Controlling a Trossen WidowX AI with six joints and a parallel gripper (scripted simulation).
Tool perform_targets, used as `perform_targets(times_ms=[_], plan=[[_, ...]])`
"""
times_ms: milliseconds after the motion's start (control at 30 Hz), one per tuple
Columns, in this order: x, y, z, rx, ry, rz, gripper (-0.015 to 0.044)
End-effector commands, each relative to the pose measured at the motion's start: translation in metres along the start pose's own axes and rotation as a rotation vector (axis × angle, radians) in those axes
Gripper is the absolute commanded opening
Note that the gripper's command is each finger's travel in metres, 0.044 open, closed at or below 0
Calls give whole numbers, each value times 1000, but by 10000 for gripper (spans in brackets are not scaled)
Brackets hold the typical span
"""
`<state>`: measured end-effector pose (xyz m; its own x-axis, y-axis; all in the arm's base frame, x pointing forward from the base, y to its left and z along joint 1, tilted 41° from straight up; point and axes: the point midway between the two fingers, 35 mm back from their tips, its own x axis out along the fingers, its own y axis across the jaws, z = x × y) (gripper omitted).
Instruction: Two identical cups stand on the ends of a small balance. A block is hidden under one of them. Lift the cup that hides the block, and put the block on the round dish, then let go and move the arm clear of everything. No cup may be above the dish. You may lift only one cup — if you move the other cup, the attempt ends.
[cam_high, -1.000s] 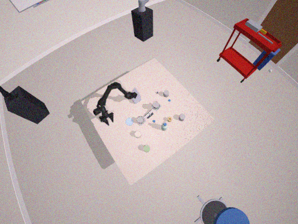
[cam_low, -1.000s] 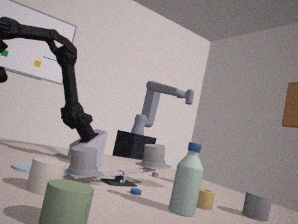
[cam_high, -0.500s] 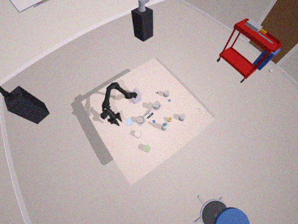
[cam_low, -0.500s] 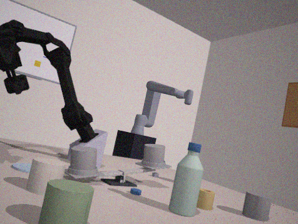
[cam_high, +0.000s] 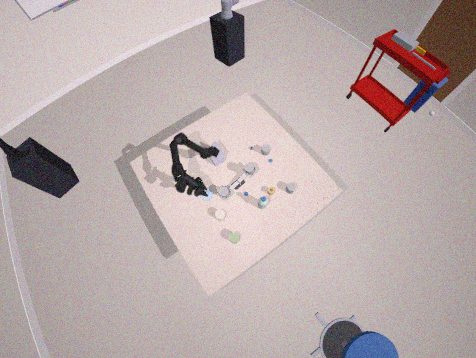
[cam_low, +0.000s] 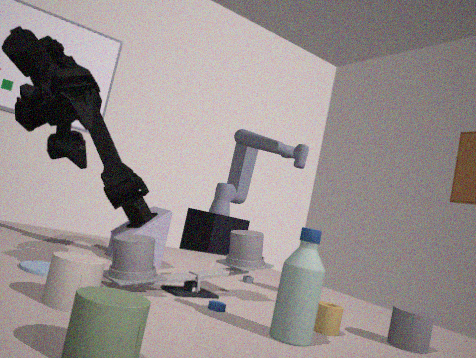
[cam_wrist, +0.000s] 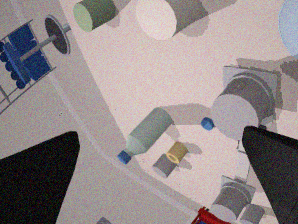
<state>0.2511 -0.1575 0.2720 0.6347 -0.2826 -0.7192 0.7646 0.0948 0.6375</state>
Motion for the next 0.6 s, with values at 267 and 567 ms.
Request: perform_targets(times_ms=[267,567], plan=[[33,-18,-67,-248,90,-165,440],[43,-36,-113,-469,123,-260,440]])
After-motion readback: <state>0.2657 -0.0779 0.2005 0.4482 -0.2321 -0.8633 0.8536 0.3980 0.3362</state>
